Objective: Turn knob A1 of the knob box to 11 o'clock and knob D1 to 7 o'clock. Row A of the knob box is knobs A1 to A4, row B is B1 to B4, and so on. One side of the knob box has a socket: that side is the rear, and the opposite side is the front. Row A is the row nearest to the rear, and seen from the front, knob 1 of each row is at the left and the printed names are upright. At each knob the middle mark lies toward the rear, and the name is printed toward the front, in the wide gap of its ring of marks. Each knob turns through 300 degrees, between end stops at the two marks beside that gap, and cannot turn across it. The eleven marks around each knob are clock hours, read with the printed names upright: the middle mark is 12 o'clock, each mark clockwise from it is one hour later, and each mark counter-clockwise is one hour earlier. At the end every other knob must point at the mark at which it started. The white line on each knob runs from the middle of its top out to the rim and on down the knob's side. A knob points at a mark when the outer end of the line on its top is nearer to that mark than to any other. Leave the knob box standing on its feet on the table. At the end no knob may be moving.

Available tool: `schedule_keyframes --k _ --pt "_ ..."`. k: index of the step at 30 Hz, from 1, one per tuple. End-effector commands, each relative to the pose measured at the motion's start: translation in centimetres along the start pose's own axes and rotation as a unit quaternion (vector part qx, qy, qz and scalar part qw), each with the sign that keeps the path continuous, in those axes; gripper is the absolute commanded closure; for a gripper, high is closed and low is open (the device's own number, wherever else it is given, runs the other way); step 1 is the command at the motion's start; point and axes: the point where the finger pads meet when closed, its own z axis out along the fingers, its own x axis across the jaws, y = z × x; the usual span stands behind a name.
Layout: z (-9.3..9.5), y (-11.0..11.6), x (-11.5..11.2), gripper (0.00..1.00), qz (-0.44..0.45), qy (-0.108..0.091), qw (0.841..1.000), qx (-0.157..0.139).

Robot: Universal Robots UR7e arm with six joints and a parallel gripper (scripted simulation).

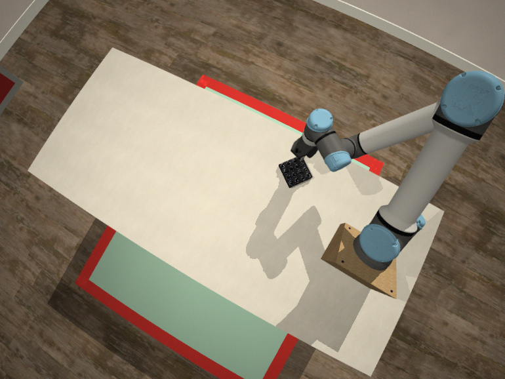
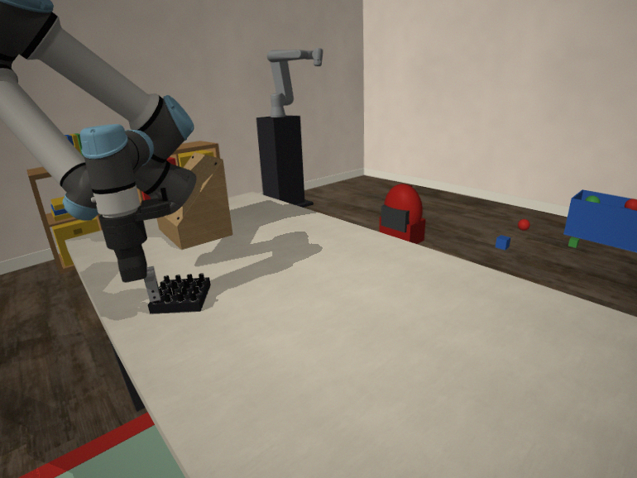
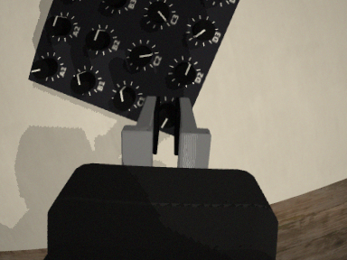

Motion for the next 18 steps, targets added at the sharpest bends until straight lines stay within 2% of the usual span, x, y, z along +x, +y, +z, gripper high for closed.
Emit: schedule_keyframes --k 1,9,18 --pt "-0.03 0.01 0.03 0.7 -0.05 0.001 0.999 0.0" --pt "-0.03 0.01 0.03 0.7 -0.113 0.001 0.994 0.0" --pt "-0.03 0.01 0.03 0.7 -0.214 0.002 0.977 0.0"
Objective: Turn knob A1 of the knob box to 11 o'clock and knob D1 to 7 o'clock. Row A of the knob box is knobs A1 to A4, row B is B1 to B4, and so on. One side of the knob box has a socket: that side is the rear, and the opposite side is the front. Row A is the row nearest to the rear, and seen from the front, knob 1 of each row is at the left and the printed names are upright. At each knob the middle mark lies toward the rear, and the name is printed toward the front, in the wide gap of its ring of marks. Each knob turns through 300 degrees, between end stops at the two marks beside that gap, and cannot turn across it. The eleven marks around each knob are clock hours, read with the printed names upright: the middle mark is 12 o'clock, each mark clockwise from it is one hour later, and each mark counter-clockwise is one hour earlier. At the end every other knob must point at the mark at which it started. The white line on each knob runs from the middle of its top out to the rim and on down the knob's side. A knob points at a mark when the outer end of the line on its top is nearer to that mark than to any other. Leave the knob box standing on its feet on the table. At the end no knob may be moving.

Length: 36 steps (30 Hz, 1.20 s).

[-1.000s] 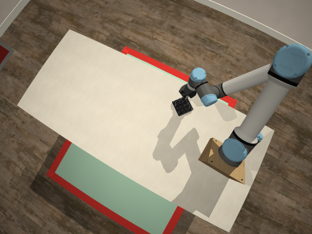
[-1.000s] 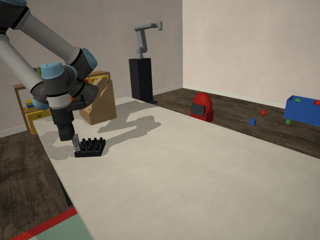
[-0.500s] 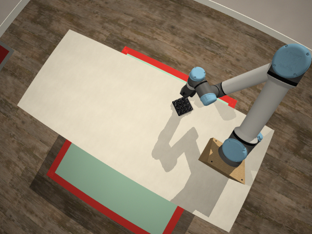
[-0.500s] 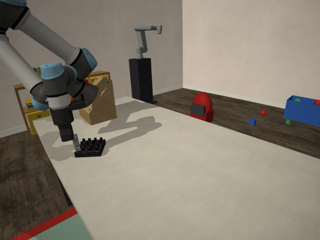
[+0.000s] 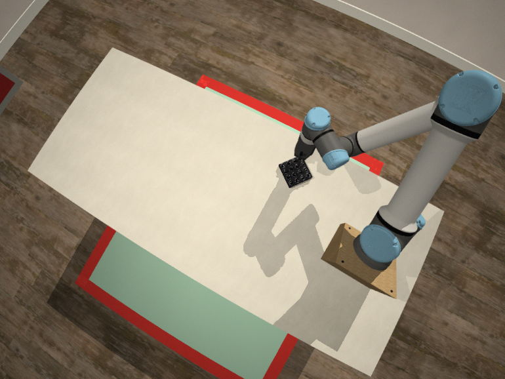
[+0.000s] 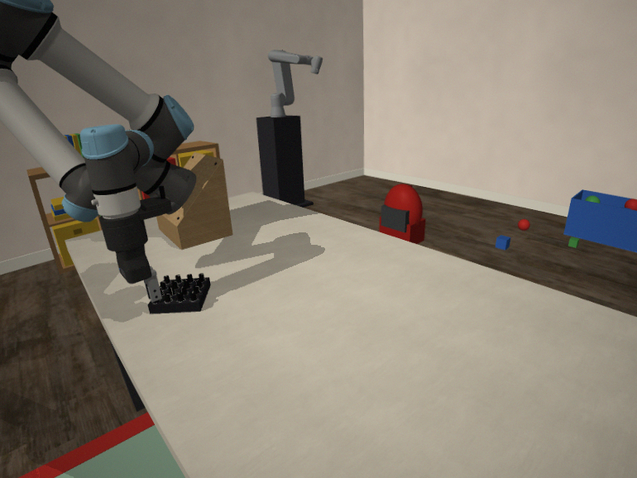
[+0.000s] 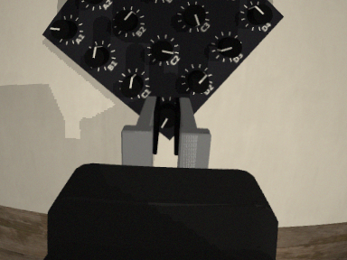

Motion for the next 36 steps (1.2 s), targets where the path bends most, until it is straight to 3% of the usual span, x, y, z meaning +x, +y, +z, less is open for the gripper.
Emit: schedule_keyframes --k 1,23,36 --pt "-0.03 0.02 0.02 0.7 -0.063 0.002 0.998 0.0" --pt "-0.03 0.02 0.02 0.7 -0.256 0.002 0.967 -0.001" --pt "-0.03 0.02 0.02 0.7 -0.354 0.002 0.935 -0.001"
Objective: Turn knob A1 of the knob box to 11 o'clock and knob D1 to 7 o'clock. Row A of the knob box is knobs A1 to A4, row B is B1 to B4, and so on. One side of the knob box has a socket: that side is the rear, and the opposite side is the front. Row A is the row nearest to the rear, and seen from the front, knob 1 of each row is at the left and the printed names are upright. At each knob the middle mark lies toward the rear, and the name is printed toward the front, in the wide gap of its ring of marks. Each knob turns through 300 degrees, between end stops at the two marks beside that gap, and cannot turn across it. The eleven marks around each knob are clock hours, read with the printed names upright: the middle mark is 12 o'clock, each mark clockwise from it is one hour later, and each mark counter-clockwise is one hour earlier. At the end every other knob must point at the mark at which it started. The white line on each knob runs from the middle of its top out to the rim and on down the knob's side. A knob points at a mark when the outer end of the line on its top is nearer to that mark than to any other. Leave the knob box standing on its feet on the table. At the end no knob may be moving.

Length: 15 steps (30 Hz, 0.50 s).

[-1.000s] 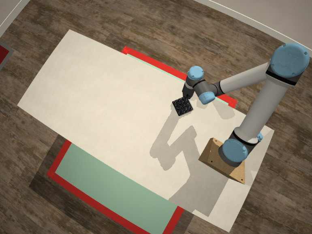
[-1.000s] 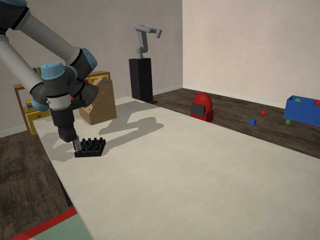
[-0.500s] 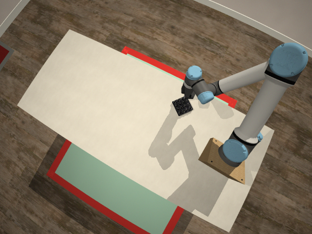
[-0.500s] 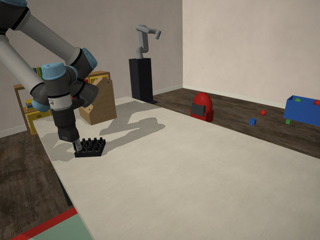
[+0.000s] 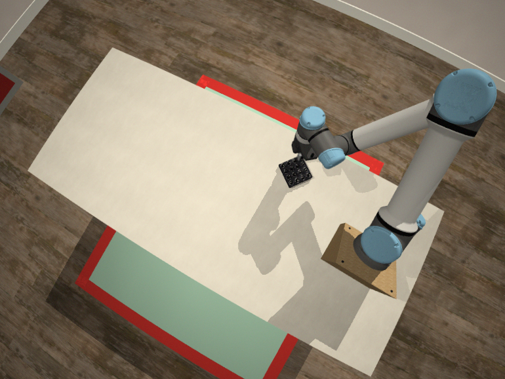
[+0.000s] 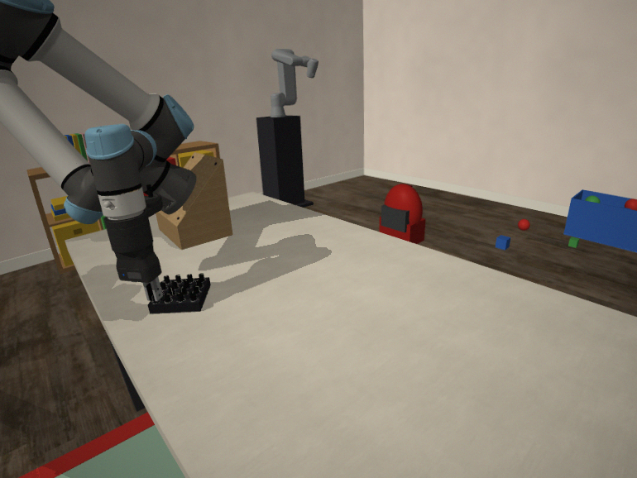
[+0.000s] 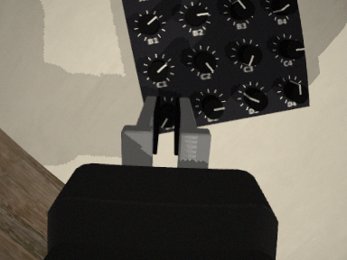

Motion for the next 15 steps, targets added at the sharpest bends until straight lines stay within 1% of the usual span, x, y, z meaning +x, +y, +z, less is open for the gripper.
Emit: schedule_keyframes --k 1,15 --pt "-0.04 0.02 0.01 0.7 -0.037 0.001 0.999 -0.001" --pt "-0.04 0.02 0.01 0.7 -0.084 0.001 0.996 -0.001"
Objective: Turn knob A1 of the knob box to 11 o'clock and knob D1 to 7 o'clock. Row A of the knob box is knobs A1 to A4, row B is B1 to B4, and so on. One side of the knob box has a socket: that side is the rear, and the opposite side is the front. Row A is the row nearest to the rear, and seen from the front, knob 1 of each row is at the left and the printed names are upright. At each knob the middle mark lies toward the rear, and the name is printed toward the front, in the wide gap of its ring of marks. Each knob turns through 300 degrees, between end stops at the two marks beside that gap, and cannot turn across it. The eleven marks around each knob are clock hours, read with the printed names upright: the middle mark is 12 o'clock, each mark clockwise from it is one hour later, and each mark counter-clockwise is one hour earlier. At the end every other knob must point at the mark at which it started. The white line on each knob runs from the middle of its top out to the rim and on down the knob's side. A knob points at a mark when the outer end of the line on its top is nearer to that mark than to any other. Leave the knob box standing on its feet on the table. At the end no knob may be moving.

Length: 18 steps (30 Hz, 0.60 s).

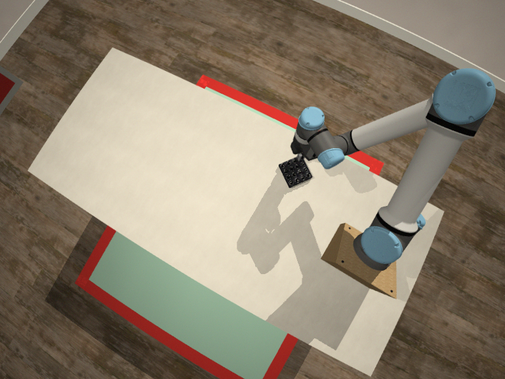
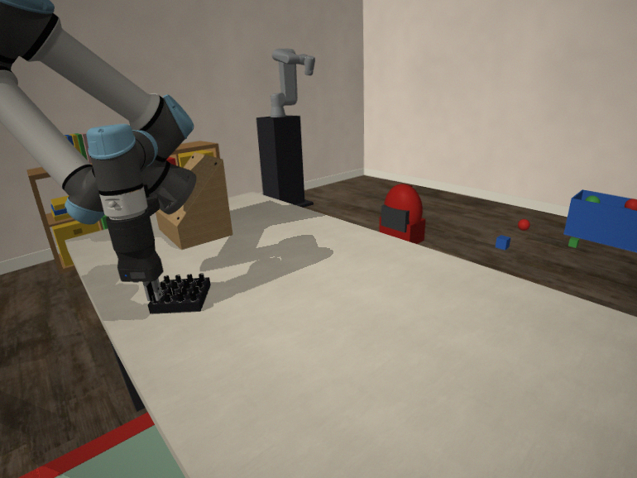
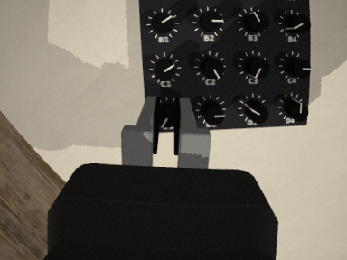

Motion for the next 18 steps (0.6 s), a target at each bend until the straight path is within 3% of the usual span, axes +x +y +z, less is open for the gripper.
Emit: schedule_keyframes --k 1,18 --pt "-0.04 0.03 0.0 0.7 -0.016 0.0 1.0 -0.001" --pt "-0.04 0.03 0.0 0.7 -0.026 0.0 1.0 -0.001"
